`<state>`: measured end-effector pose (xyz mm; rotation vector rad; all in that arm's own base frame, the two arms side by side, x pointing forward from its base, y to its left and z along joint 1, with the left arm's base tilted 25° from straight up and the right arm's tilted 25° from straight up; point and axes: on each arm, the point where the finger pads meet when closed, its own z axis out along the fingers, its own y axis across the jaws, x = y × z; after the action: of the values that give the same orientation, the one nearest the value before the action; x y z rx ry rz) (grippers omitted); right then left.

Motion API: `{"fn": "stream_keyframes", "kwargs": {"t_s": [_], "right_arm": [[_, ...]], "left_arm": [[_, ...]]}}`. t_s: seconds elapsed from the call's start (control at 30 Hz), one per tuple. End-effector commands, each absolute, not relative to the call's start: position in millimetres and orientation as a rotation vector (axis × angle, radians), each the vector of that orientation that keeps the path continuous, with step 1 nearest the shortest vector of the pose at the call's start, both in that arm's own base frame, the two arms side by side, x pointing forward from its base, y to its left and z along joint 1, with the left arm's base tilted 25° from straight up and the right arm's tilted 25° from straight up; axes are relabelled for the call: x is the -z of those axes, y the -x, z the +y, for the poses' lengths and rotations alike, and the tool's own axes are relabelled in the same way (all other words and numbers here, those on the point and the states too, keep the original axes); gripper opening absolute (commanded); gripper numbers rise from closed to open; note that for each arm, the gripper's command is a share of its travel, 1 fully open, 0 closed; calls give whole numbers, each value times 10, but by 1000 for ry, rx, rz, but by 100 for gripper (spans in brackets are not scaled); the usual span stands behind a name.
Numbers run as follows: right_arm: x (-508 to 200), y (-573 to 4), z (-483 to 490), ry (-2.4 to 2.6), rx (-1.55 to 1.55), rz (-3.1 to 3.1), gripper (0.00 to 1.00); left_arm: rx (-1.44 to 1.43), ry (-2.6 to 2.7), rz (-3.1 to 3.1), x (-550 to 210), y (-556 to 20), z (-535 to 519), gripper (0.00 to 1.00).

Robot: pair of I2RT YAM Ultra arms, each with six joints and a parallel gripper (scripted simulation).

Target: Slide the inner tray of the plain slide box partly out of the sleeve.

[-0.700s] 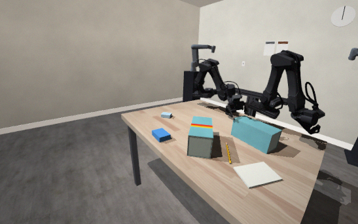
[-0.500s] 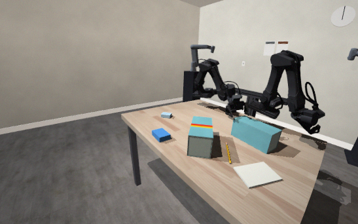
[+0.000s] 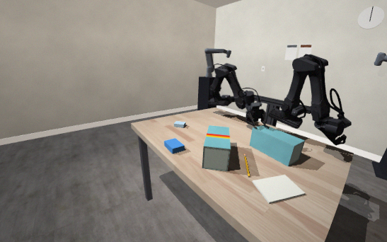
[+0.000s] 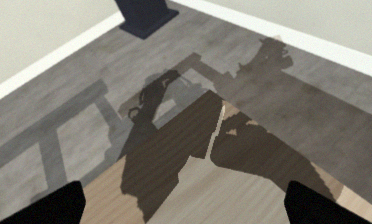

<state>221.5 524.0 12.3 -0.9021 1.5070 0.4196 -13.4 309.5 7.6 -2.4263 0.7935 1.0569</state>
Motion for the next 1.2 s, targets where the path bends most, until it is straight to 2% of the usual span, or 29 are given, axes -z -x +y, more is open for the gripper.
{"fn": "stream_keyframes", "kwargs": {"t_s": [0.0, 0.43, 0.47, 1.1, 1.13, 1.17], "right_arm": [[-184, -2152, 5297, 910, -438, 1494, 1], [-184, -2152, 5297, 910, -438, 1494, 1], [-184, -2152, 5297, 910, -438, 1494, 1], [-184, -2152, 5297, 910, -438, 1494, 1], [-445, -2298, 5322, 838, -456, 1472, 1], [-420, -2314, 5324, 852, -455, 1484, 1]], "left_arm": [[-1080, 2411, 753, -157, 174, 3135, 100], [-1080, 2411, 753, -157, 175, 3135, 100], [-1080, 2411, 753, -157, 174, 3135, 1], [-1080, 2411, 753, -157, 174, 3135, 1], [-1059, 2371, 757, -289, 72, 3247, 1], [-1055, 2368, 759, -308, 60, 3271, 1]]}}
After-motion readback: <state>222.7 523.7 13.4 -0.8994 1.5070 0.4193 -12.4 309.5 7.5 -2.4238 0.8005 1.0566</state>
